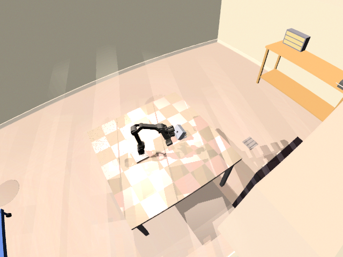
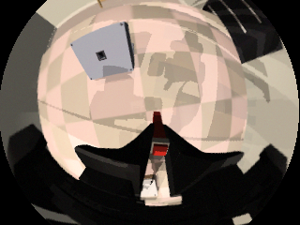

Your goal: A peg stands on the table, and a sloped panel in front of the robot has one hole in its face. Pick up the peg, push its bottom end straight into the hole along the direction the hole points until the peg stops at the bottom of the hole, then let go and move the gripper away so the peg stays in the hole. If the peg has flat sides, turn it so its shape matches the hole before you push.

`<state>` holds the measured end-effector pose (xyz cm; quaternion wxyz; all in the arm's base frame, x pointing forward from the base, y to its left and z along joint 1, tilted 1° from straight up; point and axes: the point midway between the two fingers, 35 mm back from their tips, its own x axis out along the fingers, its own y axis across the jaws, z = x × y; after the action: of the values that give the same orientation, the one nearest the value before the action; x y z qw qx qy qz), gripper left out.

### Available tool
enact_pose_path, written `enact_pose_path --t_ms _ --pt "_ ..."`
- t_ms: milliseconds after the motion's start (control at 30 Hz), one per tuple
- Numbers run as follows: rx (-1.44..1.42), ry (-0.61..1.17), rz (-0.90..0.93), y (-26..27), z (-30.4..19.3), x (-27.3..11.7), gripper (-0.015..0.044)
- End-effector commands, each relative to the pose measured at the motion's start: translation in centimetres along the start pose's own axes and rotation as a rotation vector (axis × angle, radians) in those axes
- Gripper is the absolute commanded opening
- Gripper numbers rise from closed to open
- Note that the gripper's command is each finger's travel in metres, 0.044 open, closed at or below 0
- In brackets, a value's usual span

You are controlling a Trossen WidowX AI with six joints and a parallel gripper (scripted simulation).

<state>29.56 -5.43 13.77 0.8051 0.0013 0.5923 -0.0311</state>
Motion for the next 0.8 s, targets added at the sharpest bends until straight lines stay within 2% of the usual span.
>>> enact_pose_path --t_ms 0,767 --pt "-0.004 -0.028 -0.003 0.4 0.1 0.1 0.0000" --pt "-0.045 -0.184 0.009 2.8 1.1 0.0 0.0000"
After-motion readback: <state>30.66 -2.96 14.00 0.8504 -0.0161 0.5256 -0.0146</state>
